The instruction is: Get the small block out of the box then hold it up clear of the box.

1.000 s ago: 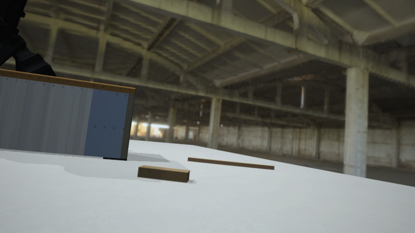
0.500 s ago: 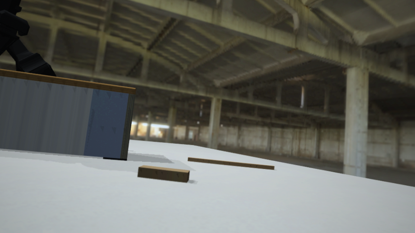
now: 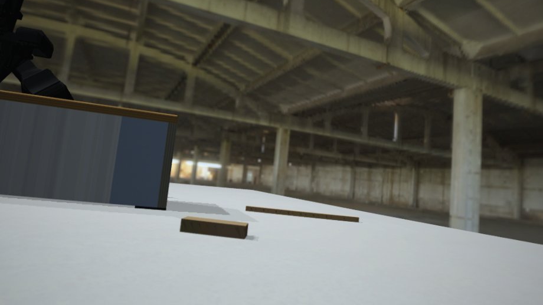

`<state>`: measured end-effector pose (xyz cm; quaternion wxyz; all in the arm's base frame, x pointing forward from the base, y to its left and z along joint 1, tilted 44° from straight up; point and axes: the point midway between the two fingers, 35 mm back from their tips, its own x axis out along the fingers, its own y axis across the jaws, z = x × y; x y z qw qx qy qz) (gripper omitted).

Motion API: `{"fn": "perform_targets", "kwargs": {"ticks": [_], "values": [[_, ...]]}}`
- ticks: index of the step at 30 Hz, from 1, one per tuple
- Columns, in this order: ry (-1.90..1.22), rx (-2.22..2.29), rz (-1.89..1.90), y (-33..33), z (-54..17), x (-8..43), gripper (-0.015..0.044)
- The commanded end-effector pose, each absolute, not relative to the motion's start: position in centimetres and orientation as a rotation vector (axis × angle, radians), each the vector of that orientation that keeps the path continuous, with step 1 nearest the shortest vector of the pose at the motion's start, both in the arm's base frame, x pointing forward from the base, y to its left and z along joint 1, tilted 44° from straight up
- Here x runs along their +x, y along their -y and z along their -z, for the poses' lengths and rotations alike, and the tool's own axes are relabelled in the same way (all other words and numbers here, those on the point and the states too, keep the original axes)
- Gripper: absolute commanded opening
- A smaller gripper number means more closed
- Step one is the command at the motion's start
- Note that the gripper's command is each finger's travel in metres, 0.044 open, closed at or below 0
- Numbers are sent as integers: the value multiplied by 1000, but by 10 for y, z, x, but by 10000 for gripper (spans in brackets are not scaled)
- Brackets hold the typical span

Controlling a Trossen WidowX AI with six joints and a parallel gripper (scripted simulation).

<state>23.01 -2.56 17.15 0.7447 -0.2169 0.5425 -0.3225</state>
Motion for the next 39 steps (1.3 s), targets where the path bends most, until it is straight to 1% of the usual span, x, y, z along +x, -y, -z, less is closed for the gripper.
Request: {"fn": "perform_targets", "kwargs": {"ticks": [1, 21, 39], "values": [[-1355, -1134, 206, 31, -176, 220, 285], [-1377, -1962, -472, 36, -182, 208, 285], [-1206, -2684, -1145, 41, -184, 198, 285]]}}
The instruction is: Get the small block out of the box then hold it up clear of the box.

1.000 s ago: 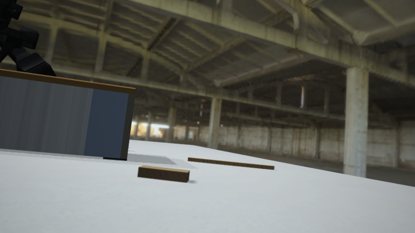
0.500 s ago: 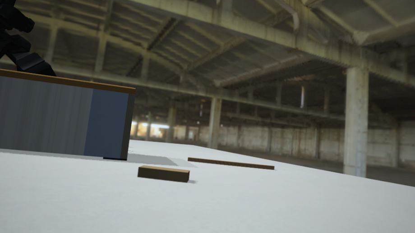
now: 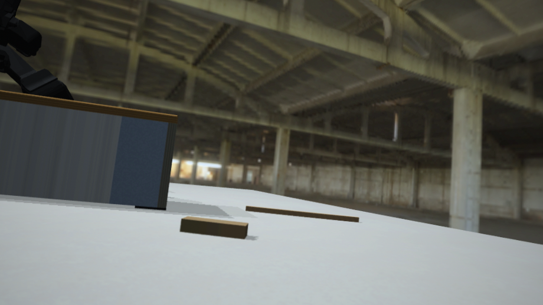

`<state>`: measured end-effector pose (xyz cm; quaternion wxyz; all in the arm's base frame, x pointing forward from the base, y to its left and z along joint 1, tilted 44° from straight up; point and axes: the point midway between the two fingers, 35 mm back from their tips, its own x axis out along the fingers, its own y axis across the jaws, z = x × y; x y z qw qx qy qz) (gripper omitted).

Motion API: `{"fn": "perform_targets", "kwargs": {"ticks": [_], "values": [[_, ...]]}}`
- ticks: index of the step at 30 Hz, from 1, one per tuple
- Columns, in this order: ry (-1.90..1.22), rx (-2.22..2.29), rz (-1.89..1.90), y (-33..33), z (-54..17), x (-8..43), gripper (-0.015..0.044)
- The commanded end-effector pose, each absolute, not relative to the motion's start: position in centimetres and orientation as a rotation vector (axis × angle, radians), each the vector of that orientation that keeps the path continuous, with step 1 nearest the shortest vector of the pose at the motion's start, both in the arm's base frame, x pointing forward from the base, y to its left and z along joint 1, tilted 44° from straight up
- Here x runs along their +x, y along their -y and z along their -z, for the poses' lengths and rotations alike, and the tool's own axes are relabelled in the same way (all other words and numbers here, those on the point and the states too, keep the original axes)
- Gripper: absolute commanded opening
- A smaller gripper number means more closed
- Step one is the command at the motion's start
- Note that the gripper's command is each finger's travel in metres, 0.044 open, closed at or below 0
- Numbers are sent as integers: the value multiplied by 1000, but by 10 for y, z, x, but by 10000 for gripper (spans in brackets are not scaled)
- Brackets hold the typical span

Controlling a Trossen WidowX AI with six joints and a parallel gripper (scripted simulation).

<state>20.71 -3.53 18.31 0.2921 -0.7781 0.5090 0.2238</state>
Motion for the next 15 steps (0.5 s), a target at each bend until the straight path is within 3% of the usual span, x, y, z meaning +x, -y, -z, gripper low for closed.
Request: {"fn": "perform_targets", "kwargs": {"ticks": [1, 15], "values": [[-1191, -2722, -1186, 41, -185, 198, 285], [-937, -3147, -1716, 44, -185, 193, 285]]}}
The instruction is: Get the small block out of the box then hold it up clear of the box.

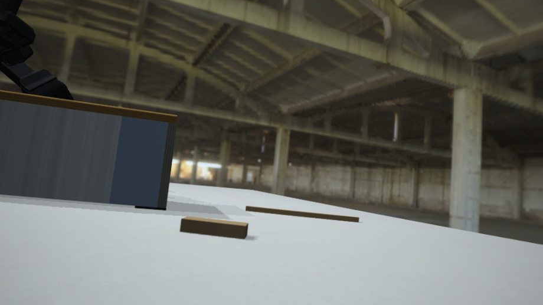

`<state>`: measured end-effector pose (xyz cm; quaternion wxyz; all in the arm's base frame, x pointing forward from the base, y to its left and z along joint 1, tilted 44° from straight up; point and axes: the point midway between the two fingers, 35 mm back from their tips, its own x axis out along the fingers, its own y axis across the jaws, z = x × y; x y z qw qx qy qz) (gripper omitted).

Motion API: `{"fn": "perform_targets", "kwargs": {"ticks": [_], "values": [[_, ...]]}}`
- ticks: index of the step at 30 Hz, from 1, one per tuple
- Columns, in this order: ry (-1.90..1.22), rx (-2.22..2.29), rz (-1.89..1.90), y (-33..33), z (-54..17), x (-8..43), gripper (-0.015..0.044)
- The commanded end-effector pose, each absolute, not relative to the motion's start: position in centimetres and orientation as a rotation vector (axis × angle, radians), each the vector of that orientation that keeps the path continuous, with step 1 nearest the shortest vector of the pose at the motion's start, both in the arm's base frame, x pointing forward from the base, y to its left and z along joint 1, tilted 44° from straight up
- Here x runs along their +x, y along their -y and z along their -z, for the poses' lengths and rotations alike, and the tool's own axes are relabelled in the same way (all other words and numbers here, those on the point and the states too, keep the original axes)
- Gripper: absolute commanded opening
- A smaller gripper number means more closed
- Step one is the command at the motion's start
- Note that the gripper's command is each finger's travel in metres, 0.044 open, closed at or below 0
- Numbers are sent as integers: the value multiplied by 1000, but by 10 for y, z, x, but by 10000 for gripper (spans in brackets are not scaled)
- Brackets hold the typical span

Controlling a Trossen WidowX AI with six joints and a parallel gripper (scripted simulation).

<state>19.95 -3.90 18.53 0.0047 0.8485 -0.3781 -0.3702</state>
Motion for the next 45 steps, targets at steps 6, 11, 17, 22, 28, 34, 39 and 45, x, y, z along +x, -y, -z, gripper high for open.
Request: {"fn": "perform_targets", "kwargs": {"ticks": [6, 11, 17, 22, 28, 34, 39, 45], "values": [[652, 2190, 1195, 44, -185, 193, 285], [652, 2190, 1195, 44, -185, 193, 285], [652, 2190, 1195, 44, -185, 193, 285], [956, 2499, 1155, 48, -180, 194, 285], [1563, 2970, 958, 56, -172, 195, 285], [2295, 3292, 517, 64, -163, 196, 285], [2728, 3347, 141, 69, -157, 197, 285], [3191, 3264, -398, 73, -153, 197, 285]]}}
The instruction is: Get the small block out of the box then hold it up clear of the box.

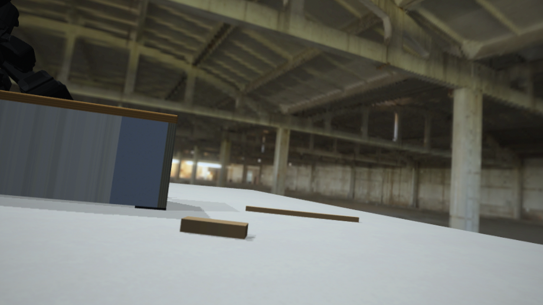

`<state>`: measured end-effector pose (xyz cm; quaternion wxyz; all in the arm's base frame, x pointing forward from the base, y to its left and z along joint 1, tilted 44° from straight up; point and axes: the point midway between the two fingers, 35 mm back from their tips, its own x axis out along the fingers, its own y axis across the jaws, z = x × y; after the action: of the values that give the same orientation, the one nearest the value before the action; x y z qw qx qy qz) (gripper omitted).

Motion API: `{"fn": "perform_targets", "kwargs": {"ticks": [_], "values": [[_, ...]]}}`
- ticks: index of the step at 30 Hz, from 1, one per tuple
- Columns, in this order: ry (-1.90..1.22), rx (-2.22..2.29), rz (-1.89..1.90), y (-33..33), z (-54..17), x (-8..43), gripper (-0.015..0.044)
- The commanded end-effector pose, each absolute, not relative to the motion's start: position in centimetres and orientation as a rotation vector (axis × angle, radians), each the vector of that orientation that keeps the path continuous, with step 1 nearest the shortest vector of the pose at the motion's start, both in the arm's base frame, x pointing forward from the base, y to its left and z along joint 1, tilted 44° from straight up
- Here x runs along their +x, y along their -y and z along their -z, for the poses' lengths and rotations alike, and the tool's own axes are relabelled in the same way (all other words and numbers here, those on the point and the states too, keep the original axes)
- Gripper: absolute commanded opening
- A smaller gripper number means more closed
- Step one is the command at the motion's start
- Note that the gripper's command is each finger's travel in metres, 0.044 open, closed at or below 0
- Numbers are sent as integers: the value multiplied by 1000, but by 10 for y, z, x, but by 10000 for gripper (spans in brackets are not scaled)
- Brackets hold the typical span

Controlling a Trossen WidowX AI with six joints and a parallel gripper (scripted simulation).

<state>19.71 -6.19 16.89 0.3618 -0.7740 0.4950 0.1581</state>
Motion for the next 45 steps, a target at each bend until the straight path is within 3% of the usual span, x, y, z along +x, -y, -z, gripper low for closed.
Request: {"fn": "perform_targets", "kwargs": {"ticks": [1, 22, 45], "values": [[-1173, -1160, 181, 74, -152, 197, 285], [-802, -59, 781, 89, -138, 198, 285], [-143, 1148, 1174, 104, -126, 198, 285]]}}
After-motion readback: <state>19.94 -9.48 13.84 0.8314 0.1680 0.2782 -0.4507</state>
